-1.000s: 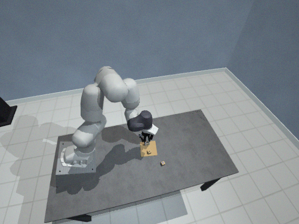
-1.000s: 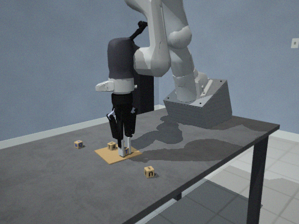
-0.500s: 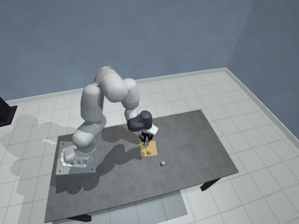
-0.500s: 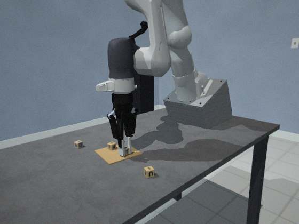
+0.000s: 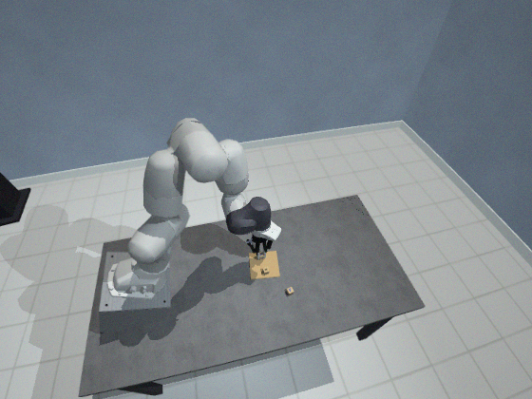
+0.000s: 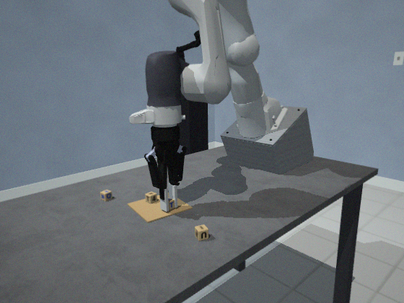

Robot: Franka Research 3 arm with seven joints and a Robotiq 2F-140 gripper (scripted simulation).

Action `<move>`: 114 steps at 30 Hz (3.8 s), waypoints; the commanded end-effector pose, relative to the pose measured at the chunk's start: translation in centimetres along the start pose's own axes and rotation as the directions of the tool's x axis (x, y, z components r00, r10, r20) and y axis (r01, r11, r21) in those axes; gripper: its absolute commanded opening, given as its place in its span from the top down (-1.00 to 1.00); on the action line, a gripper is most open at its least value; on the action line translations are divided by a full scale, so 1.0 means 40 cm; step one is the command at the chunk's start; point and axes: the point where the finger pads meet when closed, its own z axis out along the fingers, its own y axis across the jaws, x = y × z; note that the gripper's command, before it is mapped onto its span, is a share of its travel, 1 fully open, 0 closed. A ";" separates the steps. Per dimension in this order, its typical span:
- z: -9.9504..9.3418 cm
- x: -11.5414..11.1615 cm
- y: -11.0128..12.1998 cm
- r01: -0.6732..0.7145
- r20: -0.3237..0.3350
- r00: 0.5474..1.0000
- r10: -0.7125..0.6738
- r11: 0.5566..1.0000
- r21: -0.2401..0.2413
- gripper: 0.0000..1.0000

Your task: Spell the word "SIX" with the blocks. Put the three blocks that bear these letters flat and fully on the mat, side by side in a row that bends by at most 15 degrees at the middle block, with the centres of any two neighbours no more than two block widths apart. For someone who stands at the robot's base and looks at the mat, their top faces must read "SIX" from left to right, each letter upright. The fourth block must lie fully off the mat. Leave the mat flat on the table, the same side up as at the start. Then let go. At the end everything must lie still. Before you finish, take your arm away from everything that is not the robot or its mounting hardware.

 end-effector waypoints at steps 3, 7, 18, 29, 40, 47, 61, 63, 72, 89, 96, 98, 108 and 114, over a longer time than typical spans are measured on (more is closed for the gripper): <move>0.000 0.002 0.001 -0.002 0.000 1.000 0.002 1.000 0.001 0.74; 0.000 0.002 0.001 -0.002 0.000 1.000 0.002 1.000 0.001 0.74; 0.003 0.002 0.001 -0.002 0.000 1.000 0.002 1.000 0.001 0.74; 0.011 0.002 0.001 -0.002 0.000 1.000 0.002 1.000 0.001 0.74; 0.012 0.002 0.001 -0.002 0.000 1.000 0.002 1.000 0.001 0.74; 0.012 0.002 0.001 -0.002 0.000 1.000 0.002 1.000 0.001 0.74; 0.012 0.002 0.001 -0.002 0.000 1.000 0.002 1.000 0.001 0.74; 0.012 0.002 0.001 -0.002 0.000 1.000 0.002 1.000 0.001 0.74; 0.012 0.002 0.001 -0.002 0.000 1.000 0.002 1.000 0.001 0.69; 0.012 0.002 0.001 -0.002 0.000 1.000 0.002 1.000 0.001 0.50; 0.011 0.002 0.001 -0.002 0.000 1.000 0.002 1.000 0.001 0.50; 0.008 0.002 0.001 -0.002 0.000 1.000 0.002 1.000 0.001 0.50; -0.047 0.002 0.001 -0.002 0.000 1.000 0.002 1.000 0.001 0.50; -0.140 0.002 0.001 -0.002 0.000 1.000 0.002 1.000 0.001 0.50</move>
